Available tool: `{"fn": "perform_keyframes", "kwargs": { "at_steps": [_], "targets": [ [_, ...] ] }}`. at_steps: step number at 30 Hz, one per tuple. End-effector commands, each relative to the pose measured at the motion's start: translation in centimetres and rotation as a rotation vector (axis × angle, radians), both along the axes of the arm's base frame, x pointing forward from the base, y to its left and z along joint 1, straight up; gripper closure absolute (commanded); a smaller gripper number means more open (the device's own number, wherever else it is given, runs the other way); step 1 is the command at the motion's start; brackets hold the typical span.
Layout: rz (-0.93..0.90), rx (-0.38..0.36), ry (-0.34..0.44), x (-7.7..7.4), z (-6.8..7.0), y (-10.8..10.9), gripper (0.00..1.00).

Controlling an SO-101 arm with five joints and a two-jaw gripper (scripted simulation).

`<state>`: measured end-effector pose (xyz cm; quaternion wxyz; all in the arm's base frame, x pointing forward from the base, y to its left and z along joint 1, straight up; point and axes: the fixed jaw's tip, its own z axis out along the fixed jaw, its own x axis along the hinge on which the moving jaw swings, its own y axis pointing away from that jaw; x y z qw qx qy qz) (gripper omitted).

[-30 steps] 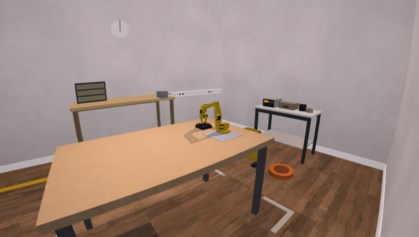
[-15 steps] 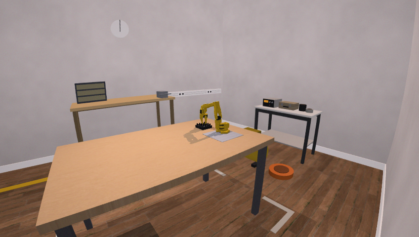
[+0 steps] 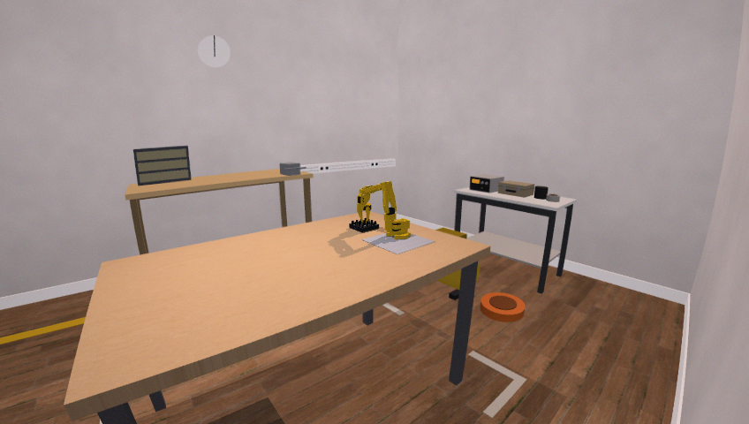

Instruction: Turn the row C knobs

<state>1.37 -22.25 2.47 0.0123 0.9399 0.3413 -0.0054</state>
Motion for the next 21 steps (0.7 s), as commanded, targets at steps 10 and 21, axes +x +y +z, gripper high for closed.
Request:
{"fn": "perform_keyframes", "kwargs": {
  "at_steps": [10,21],
  "targets": [
    [0.004,0.032,-0.001,0.1,-0.66,0.53,0.98],
    [0.004,0.032,-0.001,0.1,-0.66,0.53,0.99]
  ]
}}
